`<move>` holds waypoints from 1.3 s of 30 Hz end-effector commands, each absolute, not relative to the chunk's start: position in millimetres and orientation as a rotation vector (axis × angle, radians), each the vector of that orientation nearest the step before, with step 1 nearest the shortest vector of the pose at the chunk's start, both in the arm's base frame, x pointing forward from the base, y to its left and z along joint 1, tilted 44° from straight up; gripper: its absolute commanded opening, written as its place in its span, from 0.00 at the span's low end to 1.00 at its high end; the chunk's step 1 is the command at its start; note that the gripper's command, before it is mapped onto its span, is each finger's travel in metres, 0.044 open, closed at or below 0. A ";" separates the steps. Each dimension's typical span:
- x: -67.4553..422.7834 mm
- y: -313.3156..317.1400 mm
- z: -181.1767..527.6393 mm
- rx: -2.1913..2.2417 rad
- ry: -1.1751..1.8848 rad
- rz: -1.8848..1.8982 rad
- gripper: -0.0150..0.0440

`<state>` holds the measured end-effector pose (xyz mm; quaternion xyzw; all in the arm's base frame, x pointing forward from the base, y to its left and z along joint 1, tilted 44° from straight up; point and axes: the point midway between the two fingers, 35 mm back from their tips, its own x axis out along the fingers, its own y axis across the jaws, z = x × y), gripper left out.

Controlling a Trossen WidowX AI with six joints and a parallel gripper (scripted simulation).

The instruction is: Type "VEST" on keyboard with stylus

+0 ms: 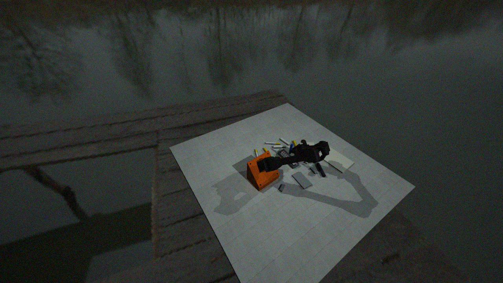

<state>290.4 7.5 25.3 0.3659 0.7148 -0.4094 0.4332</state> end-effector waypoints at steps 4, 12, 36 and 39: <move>292.6 -0.7 27.2 0.906 1.780 -1.017 0.25; 292.9 -10.3 17.1 0.906 1.780 -1.018 0.25; 294.2 -17.1 8.5 0.906 1.780 -1.018 0.39; 294.3 -18.1 7.5 0.905 1.780 -1.018 0.39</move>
